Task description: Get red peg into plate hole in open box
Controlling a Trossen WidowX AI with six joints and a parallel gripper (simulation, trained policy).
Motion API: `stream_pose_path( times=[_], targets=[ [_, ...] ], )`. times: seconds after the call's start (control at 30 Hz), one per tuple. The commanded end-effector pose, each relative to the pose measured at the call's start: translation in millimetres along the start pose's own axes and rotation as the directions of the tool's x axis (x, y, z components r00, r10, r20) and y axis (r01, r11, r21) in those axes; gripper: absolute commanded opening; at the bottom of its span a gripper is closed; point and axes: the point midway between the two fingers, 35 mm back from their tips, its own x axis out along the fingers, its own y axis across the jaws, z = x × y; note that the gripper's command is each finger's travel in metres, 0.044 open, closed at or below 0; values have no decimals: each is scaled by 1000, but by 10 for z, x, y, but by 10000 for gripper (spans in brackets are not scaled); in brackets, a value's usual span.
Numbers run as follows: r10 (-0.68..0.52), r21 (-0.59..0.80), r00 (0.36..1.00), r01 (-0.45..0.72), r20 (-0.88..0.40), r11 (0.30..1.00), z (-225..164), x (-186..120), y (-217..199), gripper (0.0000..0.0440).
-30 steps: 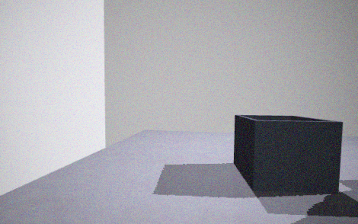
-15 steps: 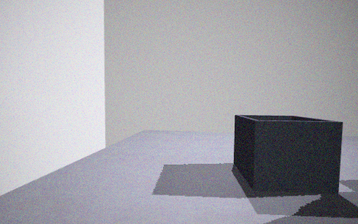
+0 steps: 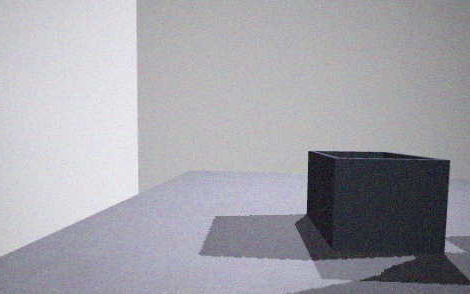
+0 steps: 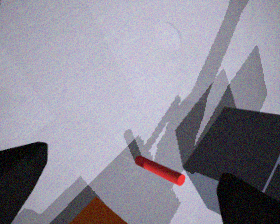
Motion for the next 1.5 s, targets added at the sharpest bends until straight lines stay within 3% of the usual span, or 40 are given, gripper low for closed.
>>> stream_pose_path(
  times=[0.0, 0.27, 0.57, 1.03, 1.47],
  targets=[
    [33, 133, 997, -23, -69, 991, -28, 71, -122, 401],
    [109, 376, 979, -37, -171, 926, -63, 182, -334, 417],
    [207, 621, 944, -3, -257, 784, -123, 302, -558, 440],
    [366, 882, 872, 141, -326, 450, -268, 466, -894, 440],
    [493, 929, 790, 346, -364, 131, -545, 653, -1095, 440]
  ],
)
